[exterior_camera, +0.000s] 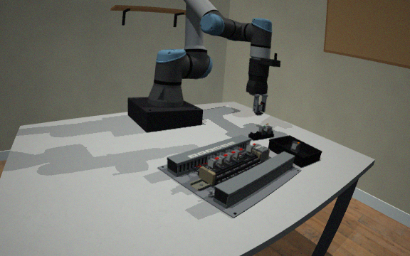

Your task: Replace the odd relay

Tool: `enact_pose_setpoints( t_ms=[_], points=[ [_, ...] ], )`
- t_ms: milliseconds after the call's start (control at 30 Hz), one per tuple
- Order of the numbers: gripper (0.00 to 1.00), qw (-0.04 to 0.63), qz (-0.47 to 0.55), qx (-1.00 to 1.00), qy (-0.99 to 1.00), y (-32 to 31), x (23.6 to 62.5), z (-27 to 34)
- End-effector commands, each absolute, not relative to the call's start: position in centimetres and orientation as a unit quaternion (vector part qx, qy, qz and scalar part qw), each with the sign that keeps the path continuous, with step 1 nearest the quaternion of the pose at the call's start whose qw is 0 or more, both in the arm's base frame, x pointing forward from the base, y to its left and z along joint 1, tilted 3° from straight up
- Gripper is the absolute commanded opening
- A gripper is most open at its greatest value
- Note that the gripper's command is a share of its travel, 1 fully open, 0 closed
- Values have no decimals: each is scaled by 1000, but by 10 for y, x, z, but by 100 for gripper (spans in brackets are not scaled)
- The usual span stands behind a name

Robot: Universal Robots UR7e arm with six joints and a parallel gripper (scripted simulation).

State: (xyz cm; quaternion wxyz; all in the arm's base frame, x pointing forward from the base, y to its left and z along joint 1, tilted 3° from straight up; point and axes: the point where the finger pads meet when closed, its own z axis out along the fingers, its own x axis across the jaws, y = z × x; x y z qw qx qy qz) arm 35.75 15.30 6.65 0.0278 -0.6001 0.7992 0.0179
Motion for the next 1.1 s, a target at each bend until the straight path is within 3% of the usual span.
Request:
enact_pose_setpoints(
  t_ms=[0, 1067],
  points=[
    [0, 26, 16, -574, 818, 153, 358, 67],
    [0, 22, 21, -379, 925, 153, 358, 67]
  ],
)
